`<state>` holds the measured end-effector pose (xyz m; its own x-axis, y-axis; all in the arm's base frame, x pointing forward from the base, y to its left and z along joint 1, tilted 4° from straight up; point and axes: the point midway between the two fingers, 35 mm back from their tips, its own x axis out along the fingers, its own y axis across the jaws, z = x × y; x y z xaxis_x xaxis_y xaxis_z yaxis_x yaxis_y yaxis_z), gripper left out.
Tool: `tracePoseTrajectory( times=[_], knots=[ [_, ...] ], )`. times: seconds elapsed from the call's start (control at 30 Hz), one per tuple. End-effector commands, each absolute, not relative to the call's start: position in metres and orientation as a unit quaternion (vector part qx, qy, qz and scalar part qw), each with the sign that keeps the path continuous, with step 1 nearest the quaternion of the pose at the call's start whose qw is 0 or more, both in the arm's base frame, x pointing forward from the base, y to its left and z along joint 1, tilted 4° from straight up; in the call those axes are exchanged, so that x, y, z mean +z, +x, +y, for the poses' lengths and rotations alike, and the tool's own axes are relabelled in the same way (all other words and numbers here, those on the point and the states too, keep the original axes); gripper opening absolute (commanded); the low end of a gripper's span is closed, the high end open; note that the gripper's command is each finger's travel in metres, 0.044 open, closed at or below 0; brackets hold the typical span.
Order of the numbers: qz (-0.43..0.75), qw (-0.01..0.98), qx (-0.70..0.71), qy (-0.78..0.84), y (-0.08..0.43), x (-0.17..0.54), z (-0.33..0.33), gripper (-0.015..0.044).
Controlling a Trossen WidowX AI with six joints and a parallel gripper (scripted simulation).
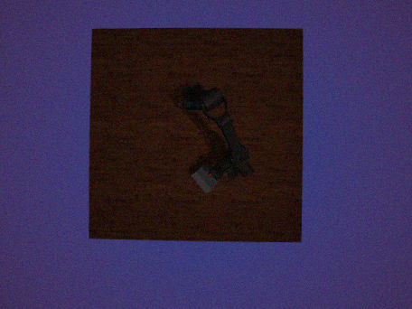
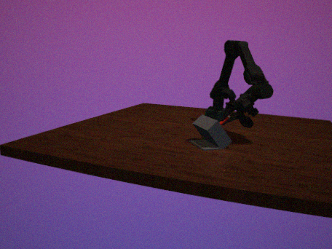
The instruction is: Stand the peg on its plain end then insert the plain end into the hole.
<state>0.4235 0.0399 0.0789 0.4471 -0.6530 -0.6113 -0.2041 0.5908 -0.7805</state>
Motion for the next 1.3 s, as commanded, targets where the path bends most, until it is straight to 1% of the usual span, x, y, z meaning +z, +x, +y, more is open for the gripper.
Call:
tracePoseTrajectory(
  times=[0.0, 1.27],
  knots=[
    [0.504, 0.736, -0.15, -0.427, 0.4246, 0.0764, 0.0383, 0.0],
    [0.503, 0.736, -0.153, -0.426, 0.4307, 0.0684, 0.0291, 0.0]
  ],
)
